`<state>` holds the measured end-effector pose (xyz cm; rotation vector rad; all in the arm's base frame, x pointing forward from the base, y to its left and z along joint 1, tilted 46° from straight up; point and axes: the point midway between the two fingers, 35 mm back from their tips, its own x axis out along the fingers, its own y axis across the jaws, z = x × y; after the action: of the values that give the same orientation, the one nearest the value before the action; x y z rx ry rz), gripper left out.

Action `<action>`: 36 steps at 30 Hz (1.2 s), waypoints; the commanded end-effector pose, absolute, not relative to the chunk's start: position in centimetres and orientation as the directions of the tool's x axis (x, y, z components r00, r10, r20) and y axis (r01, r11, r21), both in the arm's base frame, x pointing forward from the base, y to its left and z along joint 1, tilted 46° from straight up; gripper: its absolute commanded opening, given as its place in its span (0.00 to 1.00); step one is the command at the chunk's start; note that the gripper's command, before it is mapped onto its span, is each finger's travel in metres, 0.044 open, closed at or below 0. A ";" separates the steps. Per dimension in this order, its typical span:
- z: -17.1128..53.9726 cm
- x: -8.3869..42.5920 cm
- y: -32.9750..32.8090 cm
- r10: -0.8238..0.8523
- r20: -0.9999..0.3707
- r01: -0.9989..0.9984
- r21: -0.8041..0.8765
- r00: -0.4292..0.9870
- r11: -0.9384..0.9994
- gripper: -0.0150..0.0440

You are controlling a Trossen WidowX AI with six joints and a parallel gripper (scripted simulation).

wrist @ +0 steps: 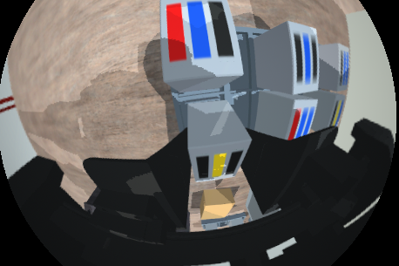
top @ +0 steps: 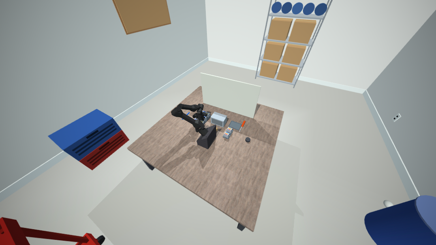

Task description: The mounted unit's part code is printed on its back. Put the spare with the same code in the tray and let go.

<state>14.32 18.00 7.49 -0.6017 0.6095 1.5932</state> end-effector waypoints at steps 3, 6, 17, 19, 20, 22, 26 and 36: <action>7.5 14.3 18.0 0.718 -0.689 -0.994 0.043 -0.099 -0.096 0.42; 7.5 14.3 18.0 0.718 -0.689 -0.994 0.043 -0.099 -0.096 0.28; 7.8 14.5 17.6 0.715 -0.693 -0.995 0.043 -0.098 -0.095 0.25; 8.3 14.7 17.0 0.711 -0.696 -0.995 0.042 -0.097 -0.095 0.25; 8.5 14.8 16.7 0.710 -0.698 -0.995 0.042 -0.097 -0.095 0.25; 9.0 15.0 16.1 0.707 -0.700 -0.995 0.042 -0.097 -0.095 0.25; 10.0 15.2 14.9 0.705 -0.703 -0.995 0.043 -0.097 -0.095 0.25; 12.8 15.2 12.3 0.712 -0.695 -0.995 0.045 -0.098 -0.093 0.25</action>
<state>15.15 13.13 11.67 -0.6115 0.6296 1.5913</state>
